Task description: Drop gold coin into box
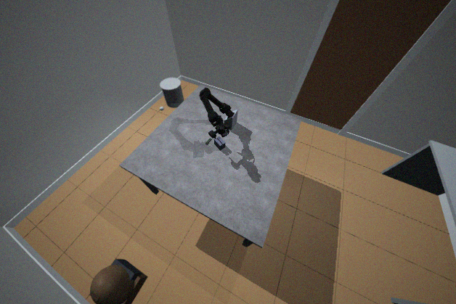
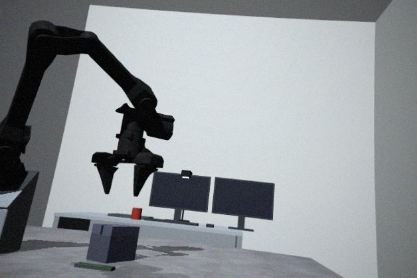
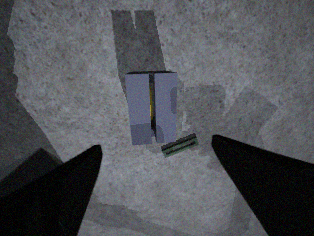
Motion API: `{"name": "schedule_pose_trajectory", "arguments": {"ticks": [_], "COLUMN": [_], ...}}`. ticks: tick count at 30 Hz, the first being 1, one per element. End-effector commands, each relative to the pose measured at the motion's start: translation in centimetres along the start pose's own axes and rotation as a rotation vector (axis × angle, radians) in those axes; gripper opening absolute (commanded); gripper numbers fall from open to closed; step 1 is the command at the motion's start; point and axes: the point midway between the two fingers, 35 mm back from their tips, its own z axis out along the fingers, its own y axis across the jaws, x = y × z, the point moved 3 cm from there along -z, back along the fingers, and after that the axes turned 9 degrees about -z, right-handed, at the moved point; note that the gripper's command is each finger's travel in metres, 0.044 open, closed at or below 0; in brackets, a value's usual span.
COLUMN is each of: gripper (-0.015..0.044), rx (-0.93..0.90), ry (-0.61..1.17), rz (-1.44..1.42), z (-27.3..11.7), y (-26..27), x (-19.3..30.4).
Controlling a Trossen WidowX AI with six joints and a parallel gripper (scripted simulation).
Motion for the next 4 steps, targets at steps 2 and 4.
{"name": "schedule_pose_trajectory", "arguments": {"ticks": [2,4], "gripper": [0.044,0.044], "rx": [-0.004,-0.004], "ry": [-0.002,-0.002], "rz": [0.004,0.004], "z": [-0.13,-0.13], "y": [0.03,0.03], "x": [0.01,0.01]}}
